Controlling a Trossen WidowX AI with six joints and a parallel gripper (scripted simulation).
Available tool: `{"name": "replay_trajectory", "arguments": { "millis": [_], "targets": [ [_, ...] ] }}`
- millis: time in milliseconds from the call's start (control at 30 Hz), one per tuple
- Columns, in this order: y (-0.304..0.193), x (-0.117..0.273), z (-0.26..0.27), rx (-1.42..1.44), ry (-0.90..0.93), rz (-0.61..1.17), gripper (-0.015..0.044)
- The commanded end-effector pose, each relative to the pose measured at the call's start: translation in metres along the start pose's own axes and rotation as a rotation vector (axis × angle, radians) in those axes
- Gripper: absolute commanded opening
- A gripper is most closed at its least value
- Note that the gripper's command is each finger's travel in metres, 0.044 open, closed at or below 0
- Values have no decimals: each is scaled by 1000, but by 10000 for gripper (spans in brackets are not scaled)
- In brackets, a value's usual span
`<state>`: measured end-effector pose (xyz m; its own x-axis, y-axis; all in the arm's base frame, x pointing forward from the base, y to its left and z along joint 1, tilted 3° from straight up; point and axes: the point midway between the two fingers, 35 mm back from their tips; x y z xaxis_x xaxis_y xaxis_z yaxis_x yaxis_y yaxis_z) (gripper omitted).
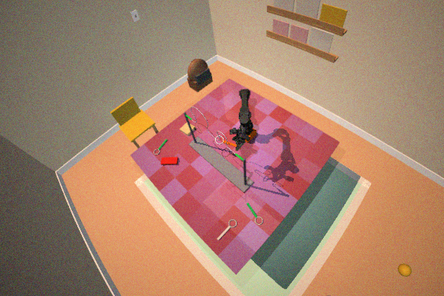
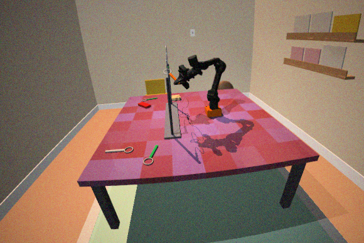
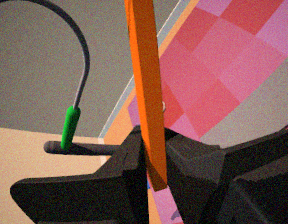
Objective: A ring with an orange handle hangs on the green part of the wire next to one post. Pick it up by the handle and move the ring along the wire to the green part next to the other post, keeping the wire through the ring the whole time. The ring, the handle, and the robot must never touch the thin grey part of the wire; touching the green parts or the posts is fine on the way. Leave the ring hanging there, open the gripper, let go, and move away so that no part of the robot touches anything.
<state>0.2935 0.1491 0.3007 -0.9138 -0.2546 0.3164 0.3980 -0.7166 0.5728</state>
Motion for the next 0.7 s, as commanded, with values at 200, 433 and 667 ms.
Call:
{"name": "replay_trajectory", "arguments": {
  "millis": [200,433,667],
  "targets": [
    [8,6,35,-206,122,13,-150],
    [18,13,57,-356,209,21,-150],
    [31,22,76,-500,292,29,-150]
  ]
}}
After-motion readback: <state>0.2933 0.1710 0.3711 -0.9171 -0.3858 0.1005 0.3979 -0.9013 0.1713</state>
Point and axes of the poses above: the point midway between the two fingers, 35 mm back from their tips, its own x axis back along the fingers, its own z axis across the jaws, y = z × x, and after that the axes turned 7 degrees about x, right-handed
